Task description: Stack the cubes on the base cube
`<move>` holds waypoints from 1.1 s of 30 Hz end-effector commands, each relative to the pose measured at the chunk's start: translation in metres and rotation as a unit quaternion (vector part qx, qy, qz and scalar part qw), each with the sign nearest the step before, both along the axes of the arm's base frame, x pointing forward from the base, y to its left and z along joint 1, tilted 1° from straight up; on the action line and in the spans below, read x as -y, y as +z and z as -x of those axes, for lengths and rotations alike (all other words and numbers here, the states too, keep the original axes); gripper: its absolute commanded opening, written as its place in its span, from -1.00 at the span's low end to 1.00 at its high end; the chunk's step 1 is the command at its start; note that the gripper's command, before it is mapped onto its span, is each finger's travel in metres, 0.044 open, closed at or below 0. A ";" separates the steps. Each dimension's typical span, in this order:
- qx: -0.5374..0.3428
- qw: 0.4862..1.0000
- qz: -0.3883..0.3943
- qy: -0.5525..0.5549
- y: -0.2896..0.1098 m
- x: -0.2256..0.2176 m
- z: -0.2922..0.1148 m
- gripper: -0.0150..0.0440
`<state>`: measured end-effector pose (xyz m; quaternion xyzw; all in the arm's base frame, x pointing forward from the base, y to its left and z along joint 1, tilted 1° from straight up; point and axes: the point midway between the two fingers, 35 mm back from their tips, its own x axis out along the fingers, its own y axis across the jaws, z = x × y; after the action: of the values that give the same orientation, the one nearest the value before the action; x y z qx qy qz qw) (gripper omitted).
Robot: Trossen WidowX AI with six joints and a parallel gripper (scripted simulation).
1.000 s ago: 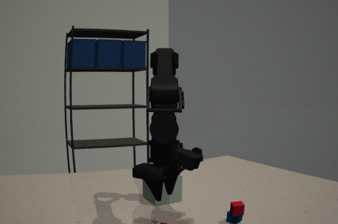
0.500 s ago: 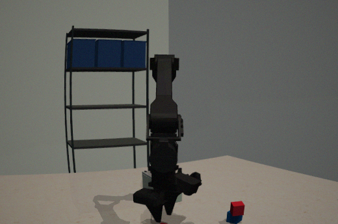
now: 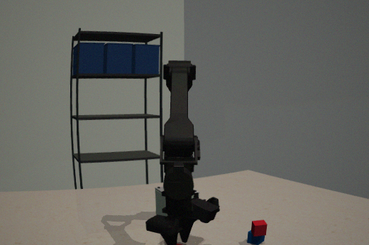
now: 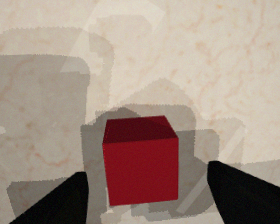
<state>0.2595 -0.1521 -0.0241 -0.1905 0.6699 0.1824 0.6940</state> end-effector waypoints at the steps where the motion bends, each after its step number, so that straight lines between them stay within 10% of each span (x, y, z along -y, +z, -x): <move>1: -0.003 1.000 -0.003 0.002 -0.009 -0.001 0.001 0.41; 9: -0.003 1.000 -0.003 0.002 -0.020 -0.002 0.001 0.41; 15: -0.003 1.000 -0.003 0.002 -0.020 -0.002 0.001 -0.13; 33: -0.003 1.000 -0.002 0.002 0.021 0.002 -0.003 -0.14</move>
<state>0.2593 -0.1519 -0.0165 -0.1850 0.6752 0.1880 0.6889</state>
